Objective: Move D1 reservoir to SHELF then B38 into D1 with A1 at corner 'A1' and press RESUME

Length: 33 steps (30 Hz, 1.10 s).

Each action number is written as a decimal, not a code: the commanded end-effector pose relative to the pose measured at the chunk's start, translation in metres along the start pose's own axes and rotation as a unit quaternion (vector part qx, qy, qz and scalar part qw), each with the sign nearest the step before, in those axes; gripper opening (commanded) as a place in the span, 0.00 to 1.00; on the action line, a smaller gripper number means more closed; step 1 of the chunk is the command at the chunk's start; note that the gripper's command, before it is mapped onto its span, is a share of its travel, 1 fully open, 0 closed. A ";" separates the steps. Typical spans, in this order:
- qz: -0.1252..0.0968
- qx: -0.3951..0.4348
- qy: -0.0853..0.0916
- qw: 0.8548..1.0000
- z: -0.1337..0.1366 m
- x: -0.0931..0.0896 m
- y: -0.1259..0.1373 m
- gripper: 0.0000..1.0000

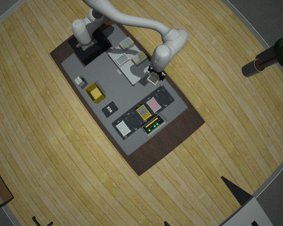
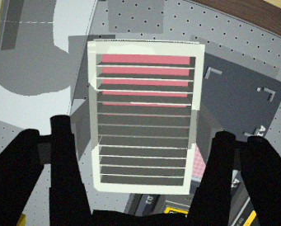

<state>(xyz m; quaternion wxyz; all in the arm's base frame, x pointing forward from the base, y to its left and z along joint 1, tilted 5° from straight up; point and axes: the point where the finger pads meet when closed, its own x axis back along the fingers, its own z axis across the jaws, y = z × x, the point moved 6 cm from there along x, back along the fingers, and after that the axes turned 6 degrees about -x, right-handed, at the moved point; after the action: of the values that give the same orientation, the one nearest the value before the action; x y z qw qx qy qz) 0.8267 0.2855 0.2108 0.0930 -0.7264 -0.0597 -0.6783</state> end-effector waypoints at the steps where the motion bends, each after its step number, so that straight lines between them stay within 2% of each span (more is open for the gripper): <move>1: 0.000 -0.020 0.000 1.000 0.000 0.000 0.000 0.00; 13: 0.000 -0.136 0.000 0.991 0.000 0.000 0.000 0.00; 25: 0.000 -0.136 0.000 0.991 0.000 0.000 0.000 0.00; 33: 0.000 -0.136 0.000 0.991 -0.003 0.000 0.018 0.00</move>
<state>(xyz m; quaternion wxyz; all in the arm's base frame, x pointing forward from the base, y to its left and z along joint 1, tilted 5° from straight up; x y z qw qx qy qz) 0.8275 0.2725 0.2103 -0.0069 -0.7323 0.0334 -0.6801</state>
